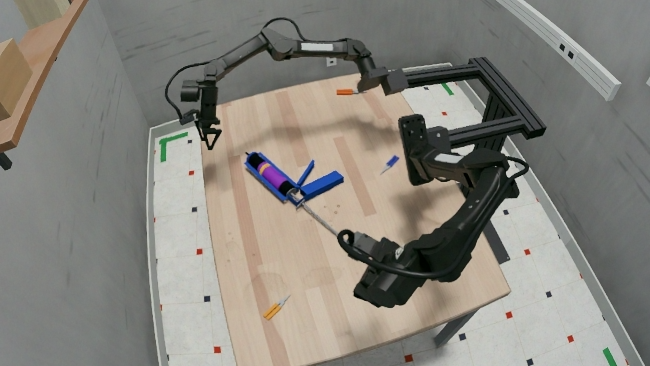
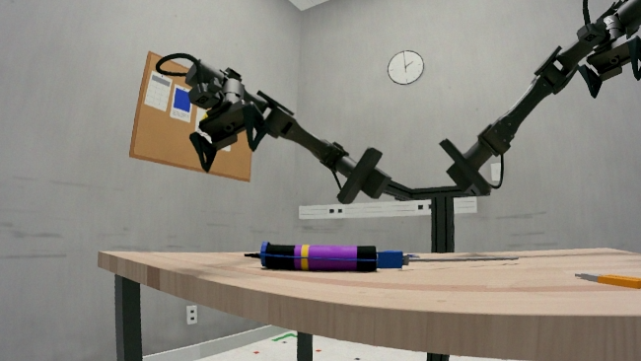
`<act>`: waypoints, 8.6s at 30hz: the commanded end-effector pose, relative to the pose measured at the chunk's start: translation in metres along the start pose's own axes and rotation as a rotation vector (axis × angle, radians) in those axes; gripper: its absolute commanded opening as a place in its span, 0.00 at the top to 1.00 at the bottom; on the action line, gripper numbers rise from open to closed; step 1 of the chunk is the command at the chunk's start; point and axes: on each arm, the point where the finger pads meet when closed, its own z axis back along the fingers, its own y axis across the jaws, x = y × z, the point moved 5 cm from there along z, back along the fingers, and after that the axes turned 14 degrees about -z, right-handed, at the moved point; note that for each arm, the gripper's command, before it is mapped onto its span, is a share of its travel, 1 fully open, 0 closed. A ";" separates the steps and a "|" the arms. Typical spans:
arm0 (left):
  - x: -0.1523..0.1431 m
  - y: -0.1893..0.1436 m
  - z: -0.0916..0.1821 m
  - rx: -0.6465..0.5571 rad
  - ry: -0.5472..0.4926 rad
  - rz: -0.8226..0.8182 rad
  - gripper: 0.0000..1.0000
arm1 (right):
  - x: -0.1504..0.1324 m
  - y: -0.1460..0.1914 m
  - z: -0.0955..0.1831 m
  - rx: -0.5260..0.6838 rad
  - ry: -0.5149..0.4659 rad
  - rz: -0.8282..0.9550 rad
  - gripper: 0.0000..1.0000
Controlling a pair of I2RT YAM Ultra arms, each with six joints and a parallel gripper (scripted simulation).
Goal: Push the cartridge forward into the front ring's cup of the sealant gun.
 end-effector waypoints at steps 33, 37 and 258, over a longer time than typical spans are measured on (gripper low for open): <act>0.003 0.001 0.008 0.026 -0.019 -0.001 0.00 | 0.013 0.016 0.021 0.020 -0.052 0.020 0.27; 0.007 0.002 0.009 0.068 -0.039 0.050 0.00 | -0.008 0.029 -0.003 0.002 0.014 -0.004 0.27; 0.152 0.055 0.044 0.413 -1.182 1.186 0.00 | -0.237 0.024 -0.121 -0.577 0.011 -1.287 1.00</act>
